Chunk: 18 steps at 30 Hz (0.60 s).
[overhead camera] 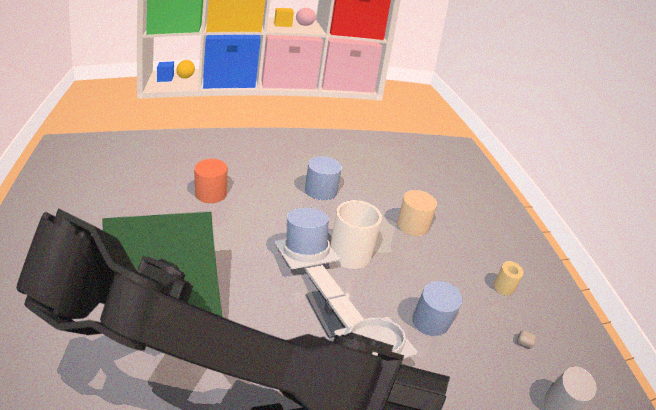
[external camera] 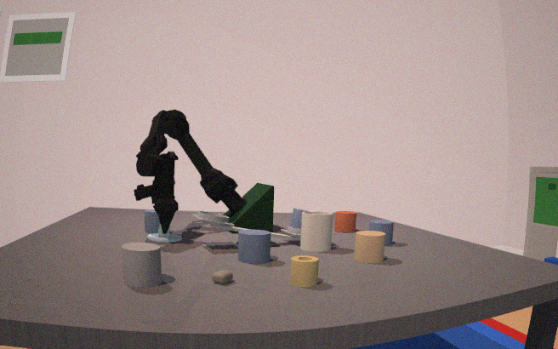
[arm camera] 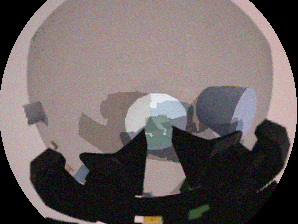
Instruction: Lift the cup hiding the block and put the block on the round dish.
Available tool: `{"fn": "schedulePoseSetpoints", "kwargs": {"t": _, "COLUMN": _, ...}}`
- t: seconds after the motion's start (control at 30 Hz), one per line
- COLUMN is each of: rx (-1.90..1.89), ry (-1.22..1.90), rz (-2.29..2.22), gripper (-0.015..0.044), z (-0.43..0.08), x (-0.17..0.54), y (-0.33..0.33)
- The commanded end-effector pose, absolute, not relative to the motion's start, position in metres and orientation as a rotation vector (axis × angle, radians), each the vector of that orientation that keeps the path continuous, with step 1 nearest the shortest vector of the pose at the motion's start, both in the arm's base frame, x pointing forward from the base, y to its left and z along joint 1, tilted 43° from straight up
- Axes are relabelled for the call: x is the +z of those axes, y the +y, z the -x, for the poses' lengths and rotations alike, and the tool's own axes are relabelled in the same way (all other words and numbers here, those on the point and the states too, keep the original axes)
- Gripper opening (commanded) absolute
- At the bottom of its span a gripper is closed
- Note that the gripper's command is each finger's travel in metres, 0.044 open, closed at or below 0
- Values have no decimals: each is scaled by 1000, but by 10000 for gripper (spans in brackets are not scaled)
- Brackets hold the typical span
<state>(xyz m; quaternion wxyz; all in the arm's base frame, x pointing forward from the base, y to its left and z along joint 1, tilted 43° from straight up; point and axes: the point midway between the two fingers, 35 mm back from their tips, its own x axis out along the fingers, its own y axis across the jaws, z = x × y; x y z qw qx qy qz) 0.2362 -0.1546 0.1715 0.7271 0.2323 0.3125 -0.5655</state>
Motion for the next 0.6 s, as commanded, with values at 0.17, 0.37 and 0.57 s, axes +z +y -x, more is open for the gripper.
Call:
{"fn": "schedulePoseSetpoints", "kwargs": {"t": 0.17, "rx": -1248, "ry": 687, "rz": -513, "gripper": 289, "z": -236, "x": 172, "y": -155}}
{"fn": "schedulePoseSetpoints", "kwargs": {"t": 0.37, "rx": -1229, "ry": 691, "rz": -506, "gripper": 440, "z": -239, "x": 173, "y": -152}}
{"fn": "schedulePoseSetpoints", "kwargs": {"t": 0.57, "rx": -1174, "ry": 707, "rz": -489, "gripper": 440, "z": -243, "x": 183, "y": -137}}
